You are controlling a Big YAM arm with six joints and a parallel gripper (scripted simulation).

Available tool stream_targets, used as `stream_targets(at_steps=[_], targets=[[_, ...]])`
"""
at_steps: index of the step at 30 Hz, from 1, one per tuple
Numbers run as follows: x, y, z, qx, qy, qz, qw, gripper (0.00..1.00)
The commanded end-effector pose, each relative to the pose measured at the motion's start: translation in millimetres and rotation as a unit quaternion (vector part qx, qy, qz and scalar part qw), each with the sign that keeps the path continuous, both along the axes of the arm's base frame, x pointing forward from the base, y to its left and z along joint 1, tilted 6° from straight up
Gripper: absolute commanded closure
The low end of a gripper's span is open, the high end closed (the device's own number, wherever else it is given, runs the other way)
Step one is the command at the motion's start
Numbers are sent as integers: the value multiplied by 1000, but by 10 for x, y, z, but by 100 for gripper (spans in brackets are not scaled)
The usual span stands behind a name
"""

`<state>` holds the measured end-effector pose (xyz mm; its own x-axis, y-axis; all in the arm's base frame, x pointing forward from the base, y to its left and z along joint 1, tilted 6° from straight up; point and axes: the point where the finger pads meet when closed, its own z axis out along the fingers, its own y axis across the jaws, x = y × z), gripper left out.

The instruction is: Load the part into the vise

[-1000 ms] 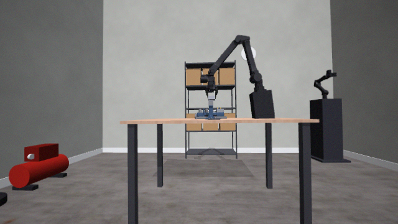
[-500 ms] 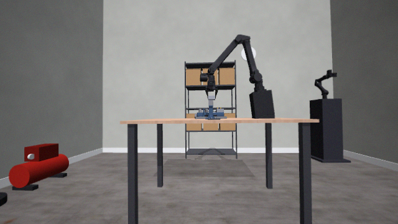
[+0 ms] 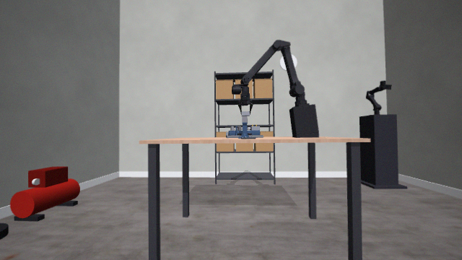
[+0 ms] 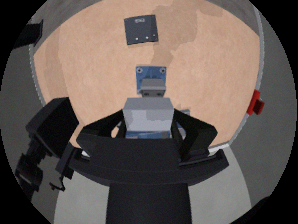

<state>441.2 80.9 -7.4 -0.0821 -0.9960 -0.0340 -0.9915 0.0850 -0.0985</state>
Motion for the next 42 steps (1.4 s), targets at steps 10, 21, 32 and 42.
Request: stream_targets(at_steps=[10,21,32,42], targets=[[212,89,139,-12,-17,-5,1000,100],[219,79,137,-16,-18,-5,1000,100],[218,81,138,-16,-18,-5,1000,100],[218,81,138,-16,-18,-5,1000,100]])
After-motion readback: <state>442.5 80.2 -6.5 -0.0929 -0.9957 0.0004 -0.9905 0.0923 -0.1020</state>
